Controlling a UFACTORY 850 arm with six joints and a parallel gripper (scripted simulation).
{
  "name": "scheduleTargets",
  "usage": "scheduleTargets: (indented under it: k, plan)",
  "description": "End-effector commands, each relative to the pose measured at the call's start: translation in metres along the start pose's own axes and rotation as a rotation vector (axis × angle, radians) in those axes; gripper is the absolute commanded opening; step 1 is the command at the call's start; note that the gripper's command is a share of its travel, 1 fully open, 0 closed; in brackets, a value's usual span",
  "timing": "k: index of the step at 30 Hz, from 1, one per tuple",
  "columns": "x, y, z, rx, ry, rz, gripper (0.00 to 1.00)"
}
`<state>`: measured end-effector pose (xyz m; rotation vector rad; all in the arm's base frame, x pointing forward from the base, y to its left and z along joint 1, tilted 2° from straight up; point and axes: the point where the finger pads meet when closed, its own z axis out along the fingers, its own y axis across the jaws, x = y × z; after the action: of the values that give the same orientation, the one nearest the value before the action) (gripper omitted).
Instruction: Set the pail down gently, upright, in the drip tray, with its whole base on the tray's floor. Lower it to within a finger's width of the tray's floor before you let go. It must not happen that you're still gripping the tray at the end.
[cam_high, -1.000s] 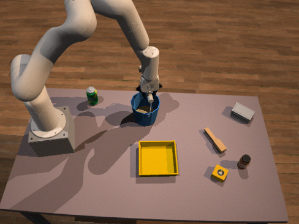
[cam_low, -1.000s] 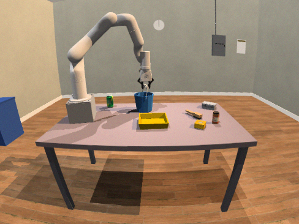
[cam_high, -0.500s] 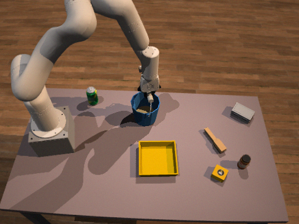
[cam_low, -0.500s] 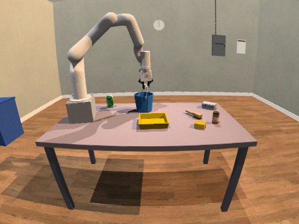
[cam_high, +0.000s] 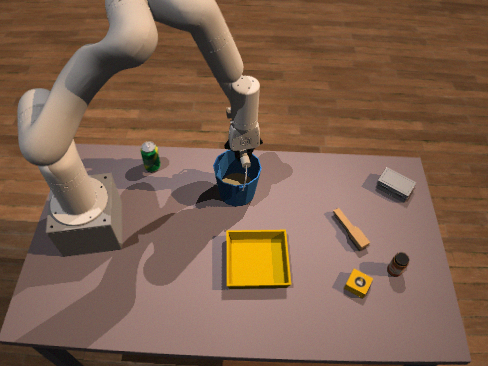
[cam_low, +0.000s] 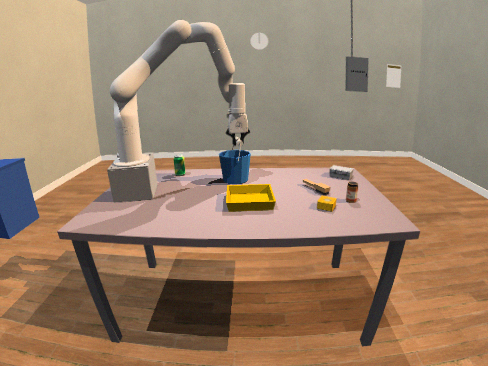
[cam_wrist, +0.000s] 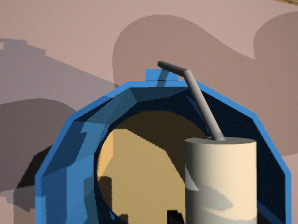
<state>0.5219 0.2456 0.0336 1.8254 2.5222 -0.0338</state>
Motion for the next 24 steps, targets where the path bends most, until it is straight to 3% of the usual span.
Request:
scheduleTargets:
  k: [1, 24]
  plan:
    - [0.0, 0.001, -0.001, -0.002, 0.0, 0.0, 0.0]
    - [0.0, 0.001, -0.011, -0.002, 0.0, 0.0, 0.0]
